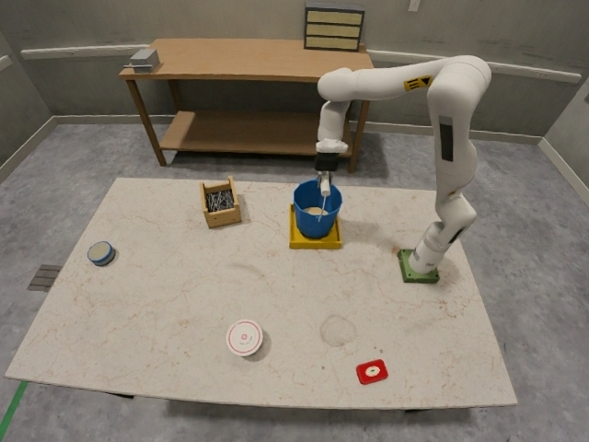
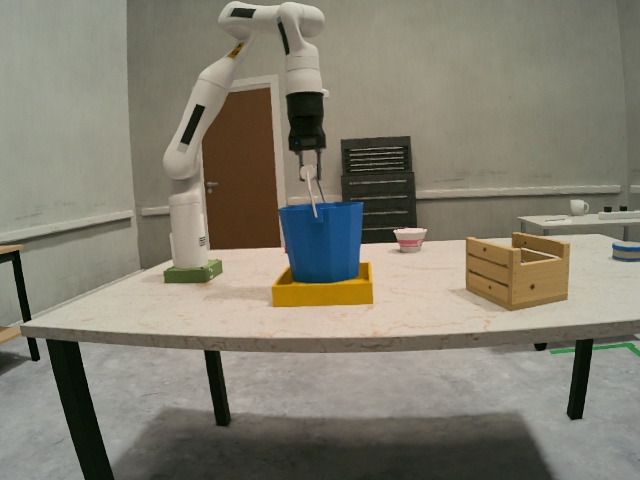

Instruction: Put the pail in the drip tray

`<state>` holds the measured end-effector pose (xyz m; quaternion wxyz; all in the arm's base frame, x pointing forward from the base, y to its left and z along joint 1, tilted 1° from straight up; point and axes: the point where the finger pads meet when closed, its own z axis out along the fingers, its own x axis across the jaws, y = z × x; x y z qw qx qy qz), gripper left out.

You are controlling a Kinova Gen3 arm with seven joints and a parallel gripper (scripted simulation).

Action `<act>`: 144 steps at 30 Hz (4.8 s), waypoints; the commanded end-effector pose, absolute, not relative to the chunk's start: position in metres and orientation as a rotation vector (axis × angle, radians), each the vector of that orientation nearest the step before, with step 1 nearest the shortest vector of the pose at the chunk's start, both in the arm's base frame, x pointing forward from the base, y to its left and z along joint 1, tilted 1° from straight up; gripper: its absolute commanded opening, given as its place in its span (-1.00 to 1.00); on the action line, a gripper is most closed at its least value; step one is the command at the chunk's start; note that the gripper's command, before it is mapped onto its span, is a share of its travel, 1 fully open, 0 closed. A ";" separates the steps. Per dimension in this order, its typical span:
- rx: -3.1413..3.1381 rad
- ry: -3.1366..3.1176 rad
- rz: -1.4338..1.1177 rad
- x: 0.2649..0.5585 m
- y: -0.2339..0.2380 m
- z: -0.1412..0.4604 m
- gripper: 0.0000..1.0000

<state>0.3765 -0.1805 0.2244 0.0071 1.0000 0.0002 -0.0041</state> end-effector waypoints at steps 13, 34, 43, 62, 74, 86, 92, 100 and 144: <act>3.127 0.001 -0.009 0.377 -0.181 0.210 -1.00; 3.127 0.001 -0.009 0.377 -0.181 0.196 -1.00; 3.127 0.001 -0.009 0.377 -0.181 0.194 -1.00; 3.127 0.001 -0.009 0.377 -0.181 0.193 -1.00; 3.127 0.001 -0.009 0.377 -0.181 0.193 -1.00; 3.127 0.001 -0.009 0.377 -0.181 0.193 -1.00; 3.127 0.001 -0.009 0.377 -0.181 0.193 -1.00; 3.127 0.001 -0.009 0.377 -0.181 0.193 1.00; 3.127 0.001 -0.009 0.377 -0.181 0.203 1.00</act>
